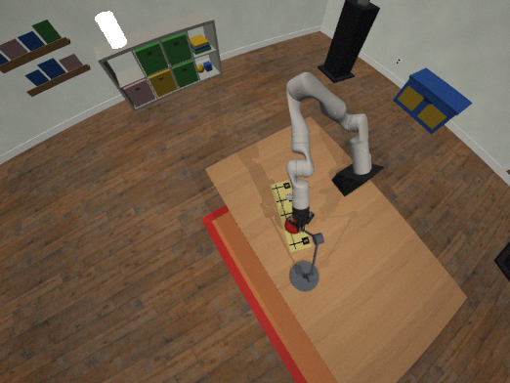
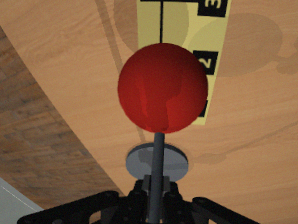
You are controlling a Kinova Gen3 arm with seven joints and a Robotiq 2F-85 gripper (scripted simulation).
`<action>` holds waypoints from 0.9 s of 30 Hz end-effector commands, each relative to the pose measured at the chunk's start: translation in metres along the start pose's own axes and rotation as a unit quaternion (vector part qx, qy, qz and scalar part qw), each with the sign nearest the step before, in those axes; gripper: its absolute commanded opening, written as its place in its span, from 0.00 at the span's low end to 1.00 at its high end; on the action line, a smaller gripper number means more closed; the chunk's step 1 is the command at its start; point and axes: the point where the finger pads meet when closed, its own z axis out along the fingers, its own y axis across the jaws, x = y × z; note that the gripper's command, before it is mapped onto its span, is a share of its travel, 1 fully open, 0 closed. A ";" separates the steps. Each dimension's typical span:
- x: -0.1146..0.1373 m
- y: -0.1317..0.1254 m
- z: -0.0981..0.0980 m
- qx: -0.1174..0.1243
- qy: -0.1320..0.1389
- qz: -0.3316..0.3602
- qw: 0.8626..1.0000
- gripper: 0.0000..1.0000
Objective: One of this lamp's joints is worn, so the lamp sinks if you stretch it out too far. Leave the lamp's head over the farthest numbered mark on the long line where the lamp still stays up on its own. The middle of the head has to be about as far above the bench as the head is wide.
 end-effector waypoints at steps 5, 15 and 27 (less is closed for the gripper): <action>0.020 -0.003 -0.011 0.000 0.003 0.003 1.000 0.00; 0.037 -0.004 -0.021 -0.002 0.003 0.001 1.000 0.00; 0.059 -0.005 -0.034 -0.003 0.003 -0.001 1.000 0.00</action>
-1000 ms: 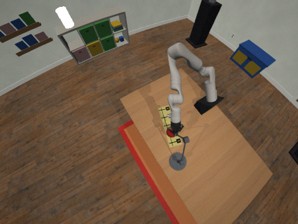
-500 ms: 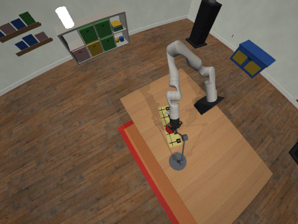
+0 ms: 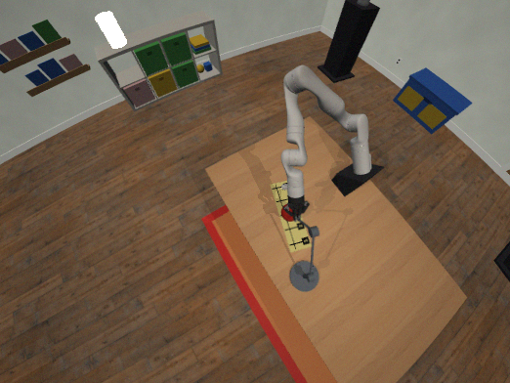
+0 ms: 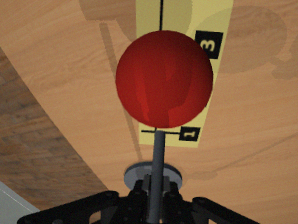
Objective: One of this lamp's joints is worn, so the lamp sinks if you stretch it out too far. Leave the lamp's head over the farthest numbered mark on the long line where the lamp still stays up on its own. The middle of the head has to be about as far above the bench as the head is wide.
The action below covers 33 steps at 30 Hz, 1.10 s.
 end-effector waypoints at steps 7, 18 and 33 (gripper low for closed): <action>0.010 -0.008 -0.008 0.005 0.001 0.006 1.000 0.00; 0.013 -0.010 -0.009 0.005 0.001 0.006 1.000 0.00; 0.008 -0.005 -0.007 0.002 -0.001 0.003 1.000 1.00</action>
